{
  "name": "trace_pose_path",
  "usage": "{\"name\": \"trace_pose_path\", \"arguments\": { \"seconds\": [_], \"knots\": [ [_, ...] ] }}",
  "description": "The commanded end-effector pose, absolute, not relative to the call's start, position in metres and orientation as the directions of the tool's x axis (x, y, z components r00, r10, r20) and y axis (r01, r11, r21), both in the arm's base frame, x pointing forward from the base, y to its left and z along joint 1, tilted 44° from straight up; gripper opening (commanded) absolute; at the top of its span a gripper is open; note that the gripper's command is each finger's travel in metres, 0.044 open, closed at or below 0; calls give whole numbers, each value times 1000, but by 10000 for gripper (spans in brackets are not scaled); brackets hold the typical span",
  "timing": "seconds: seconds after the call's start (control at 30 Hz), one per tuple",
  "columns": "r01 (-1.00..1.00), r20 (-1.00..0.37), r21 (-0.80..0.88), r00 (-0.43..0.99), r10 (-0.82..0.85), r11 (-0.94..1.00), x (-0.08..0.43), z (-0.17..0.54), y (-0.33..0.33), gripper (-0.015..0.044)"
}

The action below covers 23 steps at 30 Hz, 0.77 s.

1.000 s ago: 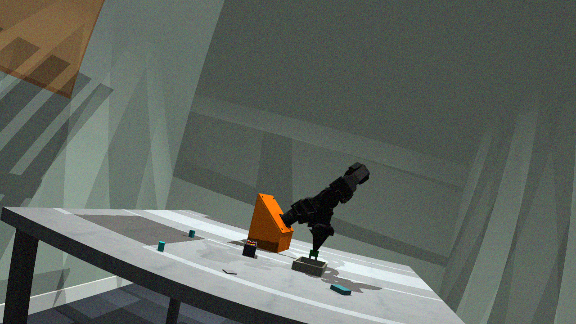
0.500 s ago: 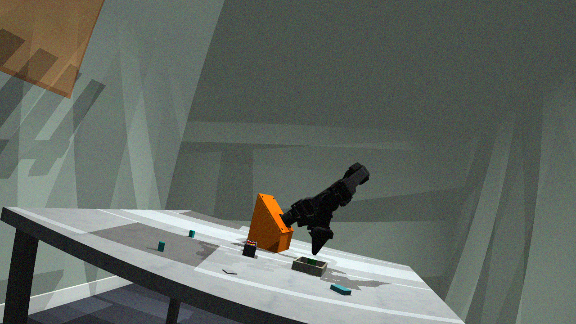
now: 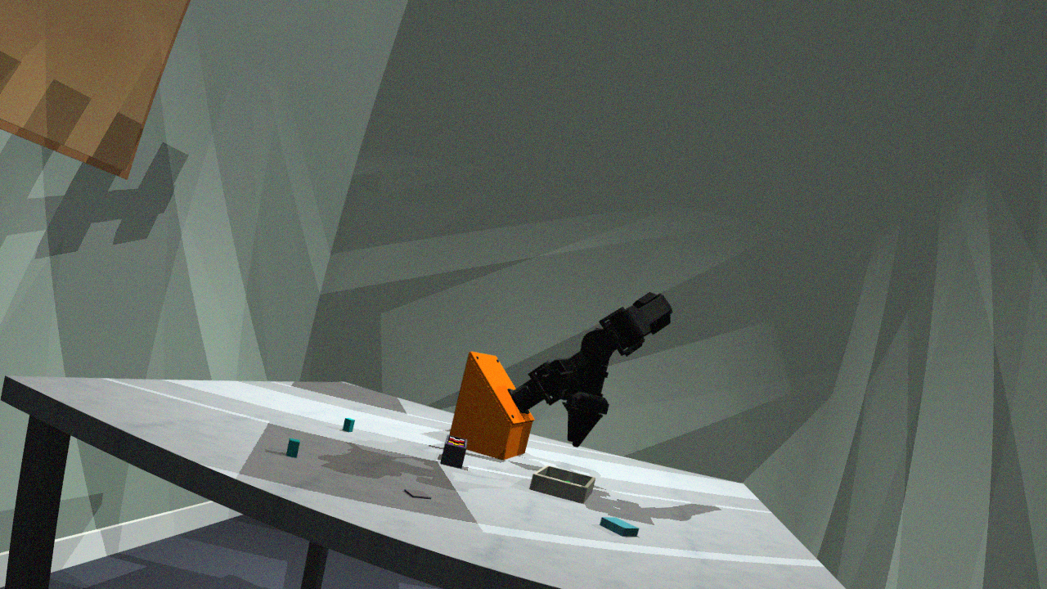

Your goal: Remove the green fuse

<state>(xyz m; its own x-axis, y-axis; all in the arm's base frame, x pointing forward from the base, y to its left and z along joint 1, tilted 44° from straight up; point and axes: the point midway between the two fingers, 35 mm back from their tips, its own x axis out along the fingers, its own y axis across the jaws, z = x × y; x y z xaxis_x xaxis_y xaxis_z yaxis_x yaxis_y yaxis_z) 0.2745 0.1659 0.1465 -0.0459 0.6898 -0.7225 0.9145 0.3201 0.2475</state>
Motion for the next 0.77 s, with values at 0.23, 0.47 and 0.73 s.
{"name": "trace_pose_path", "arguments": {
  "seconds": [0.23, 0.47, 0.73],
  "knots": [
    [913, -723, 245, -52, 689, 326, 273, 148, 166, 330],
    [913, -723, 245, -52, 689, 326, 273, 148, 166, 330],
    [913, -723, 245, -52, 689, 326, 273, 148, 166, 330]
  ]
}}
